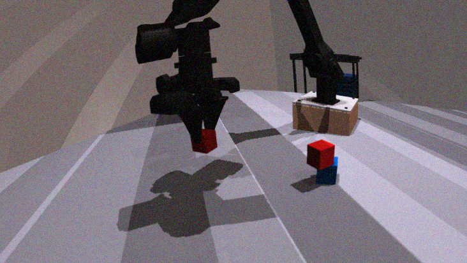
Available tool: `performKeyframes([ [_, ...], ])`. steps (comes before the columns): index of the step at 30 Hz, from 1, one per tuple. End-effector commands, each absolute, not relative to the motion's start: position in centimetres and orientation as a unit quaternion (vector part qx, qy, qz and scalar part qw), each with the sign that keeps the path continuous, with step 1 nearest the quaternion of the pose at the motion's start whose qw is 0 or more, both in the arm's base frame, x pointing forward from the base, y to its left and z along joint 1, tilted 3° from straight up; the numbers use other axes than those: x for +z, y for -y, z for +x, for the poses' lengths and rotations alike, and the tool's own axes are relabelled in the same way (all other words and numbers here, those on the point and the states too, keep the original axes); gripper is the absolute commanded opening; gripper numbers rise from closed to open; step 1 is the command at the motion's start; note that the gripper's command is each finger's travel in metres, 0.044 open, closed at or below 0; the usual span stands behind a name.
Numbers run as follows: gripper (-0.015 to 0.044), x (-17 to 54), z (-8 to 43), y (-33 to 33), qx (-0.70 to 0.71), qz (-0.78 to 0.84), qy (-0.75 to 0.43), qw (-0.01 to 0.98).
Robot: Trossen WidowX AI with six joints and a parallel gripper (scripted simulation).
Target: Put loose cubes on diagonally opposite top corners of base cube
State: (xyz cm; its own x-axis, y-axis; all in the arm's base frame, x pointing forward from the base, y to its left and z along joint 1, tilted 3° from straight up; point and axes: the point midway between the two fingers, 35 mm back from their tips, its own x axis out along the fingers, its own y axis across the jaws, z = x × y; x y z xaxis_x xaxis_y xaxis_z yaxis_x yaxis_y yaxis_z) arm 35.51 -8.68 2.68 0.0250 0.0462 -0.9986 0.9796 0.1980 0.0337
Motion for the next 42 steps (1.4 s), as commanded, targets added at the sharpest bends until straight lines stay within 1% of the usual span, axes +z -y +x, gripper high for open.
performKeyframes([
  [1,0.0105,4.1,35.7,8.8,-0.428,0.466,-0.548,0.547],
  [21,0.0105,9.6,35.2,8.9,-0.428,0.465,-0.549,0.547],
  [42,0.0105,9.8,34.4,2.3,-0.354,0.394,-0.599,0.601],
])
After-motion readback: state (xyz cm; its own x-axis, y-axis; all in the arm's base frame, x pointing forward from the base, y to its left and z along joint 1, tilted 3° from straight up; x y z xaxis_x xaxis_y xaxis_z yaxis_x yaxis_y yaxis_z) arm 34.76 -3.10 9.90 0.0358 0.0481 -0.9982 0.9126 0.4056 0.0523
